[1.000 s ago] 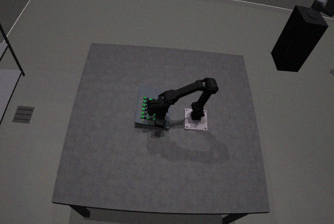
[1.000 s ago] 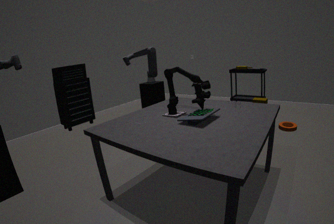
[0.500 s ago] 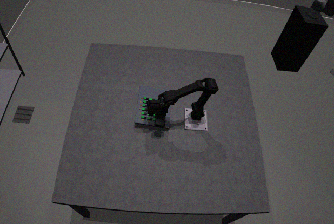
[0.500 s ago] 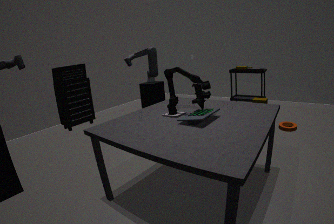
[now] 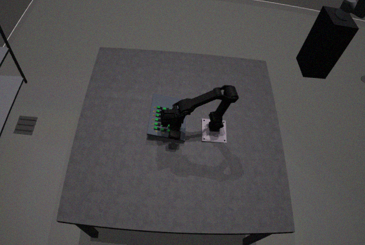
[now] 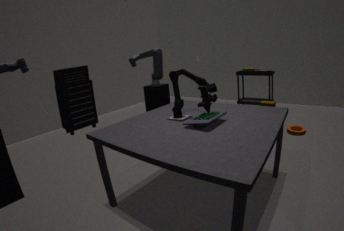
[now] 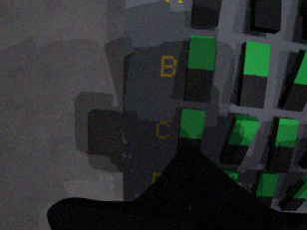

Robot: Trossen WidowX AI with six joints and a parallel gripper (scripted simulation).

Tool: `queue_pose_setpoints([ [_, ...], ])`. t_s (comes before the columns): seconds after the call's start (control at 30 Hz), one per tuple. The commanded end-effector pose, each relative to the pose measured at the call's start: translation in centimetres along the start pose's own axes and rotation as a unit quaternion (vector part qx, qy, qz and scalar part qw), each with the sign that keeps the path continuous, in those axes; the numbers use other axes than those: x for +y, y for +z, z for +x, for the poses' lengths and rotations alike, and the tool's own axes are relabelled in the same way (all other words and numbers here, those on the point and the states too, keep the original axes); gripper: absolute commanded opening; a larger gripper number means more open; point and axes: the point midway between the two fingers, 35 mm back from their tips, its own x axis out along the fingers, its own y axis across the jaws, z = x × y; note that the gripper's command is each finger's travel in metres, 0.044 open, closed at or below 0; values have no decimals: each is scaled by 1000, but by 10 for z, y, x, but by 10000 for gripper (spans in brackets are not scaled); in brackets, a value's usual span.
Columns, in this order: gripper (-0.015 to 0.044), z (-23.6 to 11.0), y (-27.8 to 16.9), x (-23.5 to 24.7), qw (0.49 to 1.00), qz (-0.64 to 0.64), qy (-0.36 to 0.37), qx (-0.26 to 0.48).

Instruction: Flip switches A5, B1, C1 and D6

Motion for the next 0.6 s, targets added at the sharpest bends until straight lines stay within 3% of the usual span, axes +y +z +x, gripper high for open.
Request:
queue_pose_setpoints([
  [0.0, 0, 2, -1, -1, 1000, 1, -2, 1],
  [0.57, 0, 1, 0, 0, 1000, 0, 0, 0],
])
